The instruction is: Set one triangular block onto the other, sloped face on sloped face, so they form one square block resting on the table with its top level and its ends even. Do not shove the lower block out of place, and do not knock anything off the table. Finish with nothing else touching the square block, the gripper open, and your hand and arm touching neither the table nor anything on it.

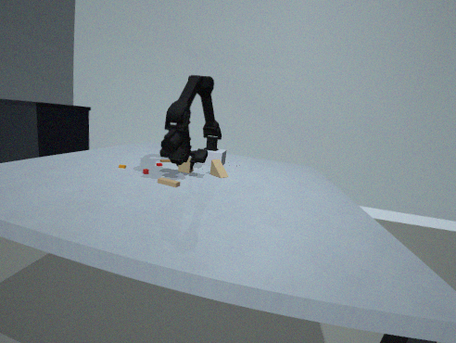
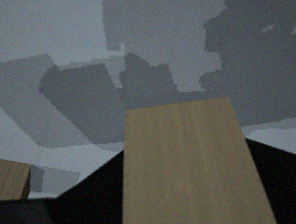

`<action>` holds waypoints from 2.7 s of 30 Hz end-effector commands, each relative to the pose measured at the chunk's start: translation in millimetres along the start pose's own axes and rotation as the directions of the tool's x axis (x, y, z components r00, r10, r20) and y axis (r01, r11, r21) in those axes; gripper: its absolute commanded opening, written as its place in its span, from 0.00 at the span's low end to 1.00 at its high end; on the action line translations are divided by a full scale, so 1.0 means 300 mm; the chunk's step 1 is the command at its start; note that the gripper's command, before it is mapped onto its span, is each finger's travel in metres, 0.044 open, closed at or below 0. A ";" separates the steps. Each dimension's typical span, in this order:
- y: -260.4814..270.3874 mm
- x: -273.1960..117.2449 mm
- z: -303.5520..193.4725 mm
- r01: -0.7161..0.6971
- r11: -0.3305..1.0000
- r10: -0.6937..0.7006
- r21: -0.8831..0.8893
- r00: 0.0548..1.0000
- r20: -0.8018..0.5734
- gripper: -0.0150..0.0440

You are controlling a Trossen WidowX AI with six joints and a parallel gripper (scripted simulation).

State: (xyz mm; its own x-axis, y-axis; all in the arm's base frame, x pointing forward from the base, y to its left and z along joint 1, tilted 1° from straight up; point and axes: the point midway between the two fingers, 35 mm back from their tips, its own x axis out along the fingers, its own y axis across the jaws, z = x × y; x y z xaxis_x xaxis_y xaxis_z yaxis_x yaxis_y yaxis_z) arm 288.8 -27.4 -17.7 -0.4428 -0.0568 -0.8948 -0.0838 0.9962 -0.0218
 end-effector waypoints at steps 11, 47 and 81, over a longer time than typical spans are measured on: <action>-0.001 -0.017 -0.086 -0.004 1.000 0.004 -0.003 0.941 0.337 0.25; -0.003 0.072 -0.296 -0.004 1.000 -0.005 0.007 0.316 0.949 0.25; -0.015 -0.186 -0.392 -0.008 1.000 0.002 0.001 0.371 0.929 1.00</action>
State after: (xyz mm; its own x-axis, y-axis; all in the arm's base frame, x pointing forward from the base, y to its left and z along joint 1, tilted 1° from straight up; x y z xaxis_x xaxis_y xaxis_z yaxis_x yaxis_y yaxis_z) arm 209.9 -36.7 38.4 0.6456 0.0510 -0.7620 -0.0806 0.9967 -0.0016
